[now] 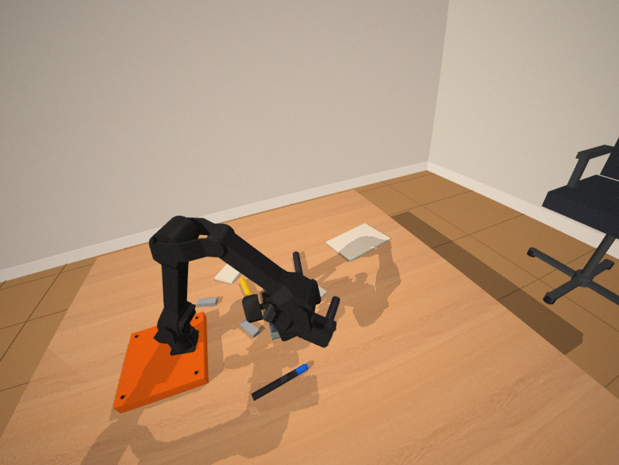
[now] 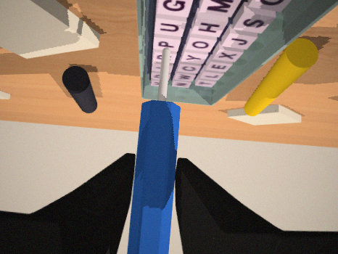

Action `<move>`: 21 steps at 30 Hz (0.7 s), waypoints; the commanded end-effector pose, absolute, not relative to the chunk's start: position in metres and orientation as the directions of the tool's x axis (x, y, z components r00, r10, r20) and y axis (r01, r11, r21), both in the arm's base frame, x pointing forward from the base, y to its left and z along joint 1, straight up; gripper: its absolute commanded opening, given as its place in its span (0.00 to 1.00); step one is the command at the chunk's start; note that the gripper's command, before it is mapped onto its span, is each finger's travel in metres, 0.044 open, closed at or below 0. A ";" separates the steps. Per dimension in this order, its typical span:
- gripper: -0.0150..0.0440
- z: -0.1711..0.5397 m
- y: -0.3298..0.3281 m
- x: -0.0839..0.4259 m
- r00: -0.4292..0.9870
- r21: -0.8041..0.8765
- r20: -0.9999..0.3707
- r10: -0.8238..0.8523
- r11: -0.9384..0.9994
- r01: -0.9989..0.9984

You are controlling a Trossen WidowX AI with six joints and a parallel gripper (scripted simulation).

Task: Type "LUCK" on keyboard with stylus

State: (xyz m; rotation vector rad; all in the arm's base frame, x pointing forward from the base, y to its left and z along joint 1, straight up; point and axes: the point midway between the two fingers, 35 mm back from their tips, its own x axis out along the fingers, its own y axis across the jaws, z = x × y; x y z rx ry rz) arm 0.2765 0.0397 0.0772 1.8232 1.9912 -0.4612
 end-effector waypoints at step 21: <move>0.39 0.065 0.039 0.276 -0.072 0.031 -0.504 0.861 0.101 0.994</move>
